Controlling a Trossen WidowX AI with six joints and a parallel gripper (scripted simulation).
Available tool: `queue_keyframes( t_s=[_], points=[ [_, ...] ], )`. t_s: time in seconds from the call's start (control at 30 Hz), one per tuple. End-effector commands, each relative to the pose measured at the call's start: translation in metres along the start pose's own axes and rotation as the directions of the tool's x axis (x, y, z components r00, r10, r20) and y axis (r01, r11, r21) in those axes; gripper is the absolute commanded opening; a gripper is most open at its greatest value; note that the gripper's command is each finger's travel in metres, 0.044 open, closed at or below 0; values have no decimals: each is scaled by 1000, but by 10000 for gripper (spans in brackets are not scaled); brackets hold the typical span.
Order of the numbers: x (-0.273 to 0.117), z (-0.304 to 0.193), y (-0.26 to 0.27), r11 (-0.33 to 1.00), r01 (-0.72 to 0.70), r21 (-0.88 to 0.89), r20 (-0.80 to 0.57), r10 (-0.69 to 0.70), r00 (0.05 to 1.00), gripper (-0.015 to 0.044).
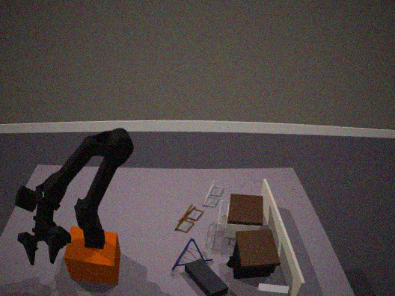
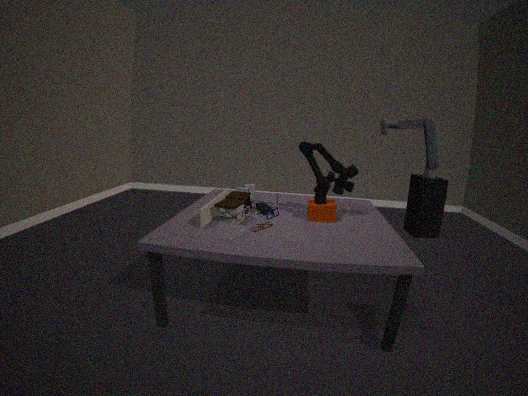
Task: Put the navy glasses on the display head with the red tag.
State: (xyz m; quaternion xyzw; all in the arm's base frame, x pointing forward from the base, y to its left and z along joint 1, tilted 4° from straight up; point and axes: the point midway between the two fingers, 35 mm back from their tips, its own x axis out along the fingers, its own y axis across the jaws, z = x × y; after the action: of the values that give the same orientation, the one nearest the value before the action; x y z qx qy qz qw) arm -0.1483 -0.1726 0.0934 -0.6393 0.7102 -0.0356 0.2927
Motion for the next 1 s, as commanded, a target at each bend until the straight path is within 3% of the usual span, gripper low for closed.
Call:
queue_keyframes(
  t_s=[0.0,0.23,0.37,0.5,0.53,0.73,0.97],
  points=[
    [0,0,0,1000,0,0,0,0,1000,426],
    [0,0,0,1000,0,0,0,0,1000,440],
    [16,3,-15,982,78,-174,84,-64,994,335],
    [40,12,-41,870,238,-432,222,-153,963,230],
    [45,14,-48,826,281,-489,256,-172,951,204],
    [72,34,-94,442,522,-729,454,-258,853,200],
    [87,66,-153,-163,643,-749,660,-283,696,200]
  ],
)
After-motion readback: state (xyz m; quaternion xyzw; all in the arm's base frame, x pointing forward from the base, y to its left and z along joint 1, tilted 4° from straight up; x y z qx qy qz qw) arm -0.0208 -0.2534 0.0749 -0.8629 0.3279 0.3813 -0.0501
